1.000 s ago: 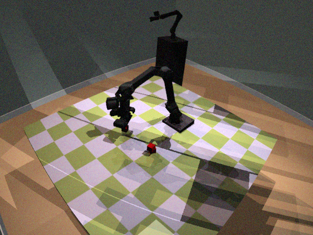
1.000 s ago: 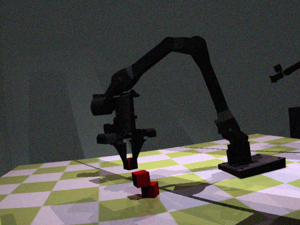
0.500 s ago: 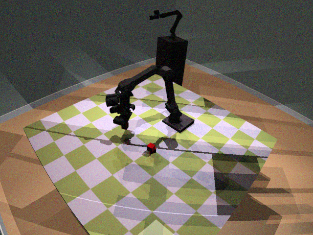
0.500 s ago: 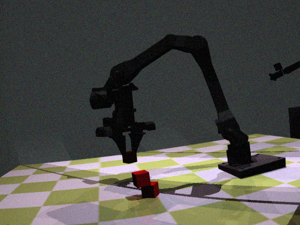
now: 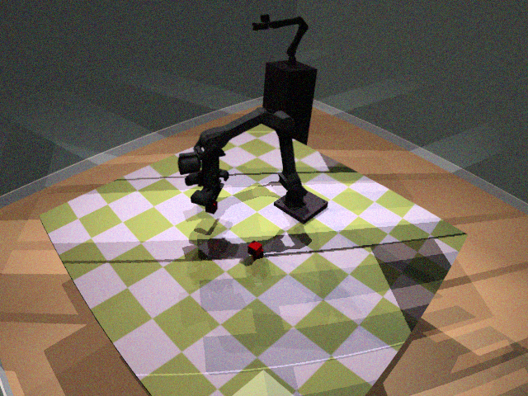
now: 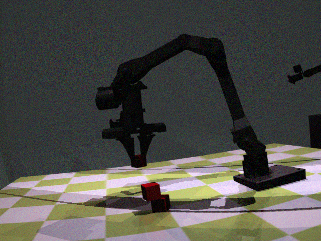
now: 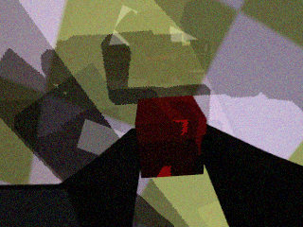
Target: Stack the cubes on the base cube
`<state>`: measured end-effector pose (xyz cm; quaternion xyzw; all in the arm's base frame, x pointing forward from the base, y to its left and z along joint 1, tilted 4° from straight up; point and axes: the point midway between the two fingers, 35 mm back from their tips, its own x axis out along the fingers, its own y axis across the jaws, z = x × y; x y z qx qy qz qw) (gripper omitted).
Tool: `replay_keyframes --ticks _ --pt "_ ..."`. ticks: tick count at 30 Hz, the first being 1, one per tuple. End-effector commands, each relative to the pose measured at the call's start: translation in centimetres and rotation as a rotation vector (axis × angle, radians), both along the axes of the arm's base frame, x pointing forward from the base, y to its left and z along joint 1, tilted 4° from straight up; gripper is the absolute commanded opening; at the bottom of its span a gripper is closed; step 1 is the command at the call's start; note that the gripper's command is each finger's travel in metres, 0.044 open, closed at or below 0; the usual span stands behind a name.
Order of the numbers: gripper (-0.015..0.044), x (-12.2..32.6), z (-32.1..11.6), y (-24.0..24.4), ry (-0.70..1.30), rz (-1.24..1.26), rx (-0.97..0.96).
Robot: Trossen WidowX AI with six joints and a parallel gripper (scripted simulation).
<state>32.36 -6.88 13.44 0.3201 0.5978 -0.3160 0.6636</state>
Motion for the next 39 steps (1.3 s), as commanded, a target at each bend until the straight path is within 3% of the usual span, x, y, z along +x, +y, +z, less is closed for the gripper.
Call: replay_keyframes --ticks 1,21,39 --pt "0.0105 -0.1 0.8 0.0 -0.003 -0.007 -0.005" --pt "0.0105 -0.8 3.3 0.2 0.008 -0.011 -0.007" --pt "0.0105 -1.1 2.7 5.8 0.024 0.347 -0.029"
